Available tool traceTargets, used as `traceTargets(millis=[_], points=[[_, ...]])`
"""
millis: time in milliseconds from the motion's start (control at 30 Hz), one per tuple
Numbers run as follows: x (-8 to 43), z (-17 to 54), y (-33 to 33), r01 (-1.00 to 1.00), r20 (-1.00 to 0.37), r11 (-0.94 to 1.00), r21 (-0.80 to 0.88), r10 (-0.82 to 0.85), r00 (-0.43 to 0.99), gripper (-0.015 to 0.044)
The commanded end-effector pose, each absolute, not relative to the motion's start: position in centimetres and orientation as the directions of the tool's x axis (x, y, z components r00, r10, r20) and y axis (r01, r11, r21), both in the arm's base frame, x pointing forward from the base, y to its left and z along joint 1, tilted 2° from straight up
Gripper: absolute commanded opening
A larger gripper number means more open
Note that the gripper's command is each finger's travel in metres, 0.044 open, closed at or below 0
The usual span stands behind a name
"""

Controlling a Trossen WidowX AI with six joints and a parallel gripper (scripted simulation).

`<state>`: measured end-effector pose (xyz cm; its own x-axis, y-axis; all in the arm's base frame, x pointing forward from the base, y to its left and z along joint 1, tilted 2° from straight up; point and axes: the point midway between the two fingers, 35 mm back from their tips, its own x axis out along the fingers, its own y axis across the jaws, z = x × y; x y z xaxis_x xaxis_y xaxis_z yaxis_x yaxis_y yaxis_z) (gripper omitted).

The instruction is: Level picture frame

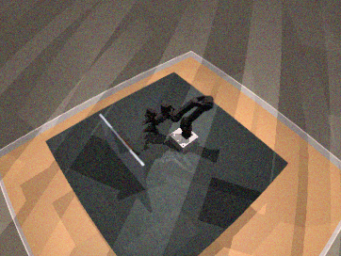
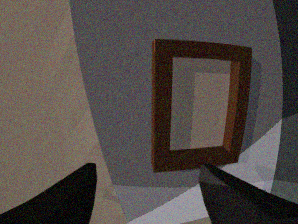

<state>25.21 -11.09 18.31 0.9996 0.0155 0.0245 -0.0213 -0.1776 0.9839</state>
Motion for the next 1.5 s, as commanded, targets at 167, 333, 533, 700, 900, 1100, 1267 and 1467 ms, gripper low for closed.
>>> traceTargets(millis=[167,333,533,700,900,1100,1267,1467], points=[[28.0,16.1,-9.8,-0.015,0.017,-0.127,0.992,0.014,1.000,0.0260],[28.0,16.1,-9.8,-0.015,0.017,-0.127,0.992,0.014,1.000,0.0260],[28.0,16.1,-9.8,-0.015,0.017,-0.127,0.992,0.014,1.000,0.0260],[29.0,16.3,-9.9,-0.016,0.017,-0.127,0.992,0.014,1.000,0.0260],[34.3,16.5,-9.9,-0.020,0.022,-0.128,0.992,0.014,1.000,0.0260],[35.9,16.4,-9.6,-0.021,0.023,-0.128,0.992,0.014,1.000,0.0260],[35.9,16.4,-9.6,-0.021,0.023,-0.128,0.992,0.014,1.000,0.0260],[35.9,16.4,-9.6,-0.021,0.023,-0.128,0.992,0.014,1.000,0.0260]])
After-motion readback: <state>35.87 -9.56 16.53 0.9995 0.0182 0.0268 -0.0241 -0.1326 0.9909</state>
